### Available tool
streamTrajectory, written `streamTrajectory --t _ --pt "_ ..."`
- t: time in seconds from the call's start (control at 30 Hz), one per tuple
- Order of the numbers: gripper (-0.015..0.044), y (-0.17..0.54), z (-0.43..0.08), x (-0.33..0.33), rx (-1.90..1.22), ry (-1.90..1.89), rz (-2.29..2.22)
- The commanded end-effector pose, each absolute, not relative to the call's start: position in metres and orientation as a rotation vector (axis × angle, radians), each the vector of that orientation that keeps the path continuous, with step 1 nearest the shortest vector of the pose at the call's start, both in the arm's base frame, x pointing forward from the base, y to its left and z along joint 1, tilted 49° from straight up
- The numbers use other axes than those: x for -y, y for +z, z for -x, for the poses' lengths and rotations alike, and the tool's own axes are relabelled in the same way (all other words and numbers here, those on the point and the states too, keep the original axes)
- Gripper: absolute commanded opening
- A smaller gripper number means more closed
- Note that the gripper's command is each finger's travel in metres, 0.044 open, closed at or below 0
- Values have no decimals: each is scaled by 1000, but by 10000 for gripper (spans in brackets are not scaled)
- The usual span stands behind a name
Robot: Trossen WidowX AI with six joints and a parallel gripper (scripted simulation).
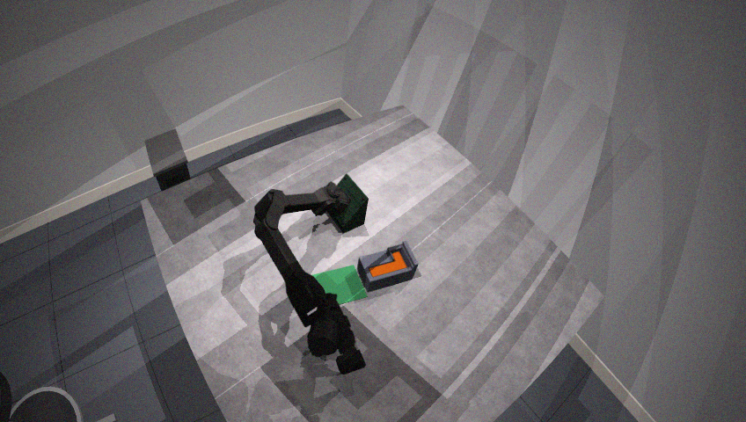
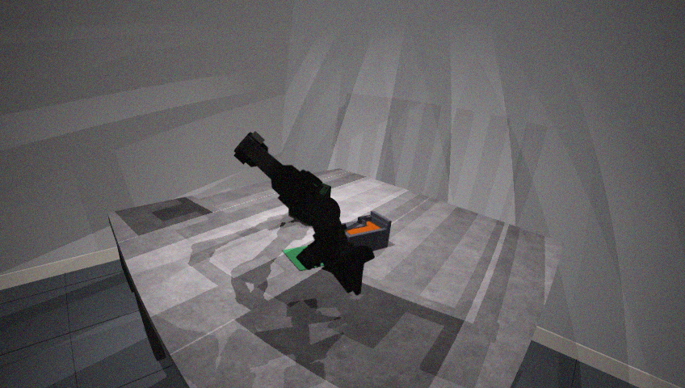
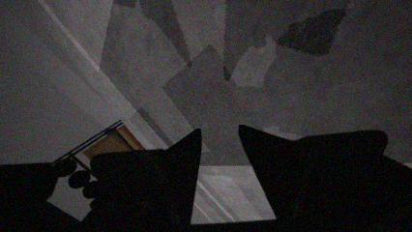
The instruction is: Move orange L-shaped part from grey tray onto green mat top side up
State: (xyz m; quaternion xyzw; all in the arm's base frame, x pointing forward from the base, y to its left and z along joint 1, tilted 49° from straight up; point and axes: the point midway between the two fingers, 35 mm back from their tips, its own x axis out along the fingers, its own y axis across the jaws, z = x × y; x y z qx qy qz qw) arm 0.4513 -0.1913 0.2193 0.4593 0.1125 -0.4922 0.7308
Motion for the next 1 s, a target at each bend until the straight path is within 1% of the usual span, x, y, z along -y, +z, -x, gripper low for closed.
streamTrajectory --t 0.0,0.13,0.23,0.37,0.53,0.63,0.83,0.97 --pt "180 168 -453 138 -486 -1088 -879" --pt "180 118 -440 68 -753 -1060 -676" --pt "180 86 -418 17 -944 -1021 -469" --pt "180 53 -376 -42 -1160 -965 -150" --pt "180 32 -315 -94 -1338 -885 301" --pt "180 30 -298 -106 -1370 -863 437" --pt "180 30 -298 -106 -1370 -863 437" --pt "180 15 -299 -90 -1370 -861 436"
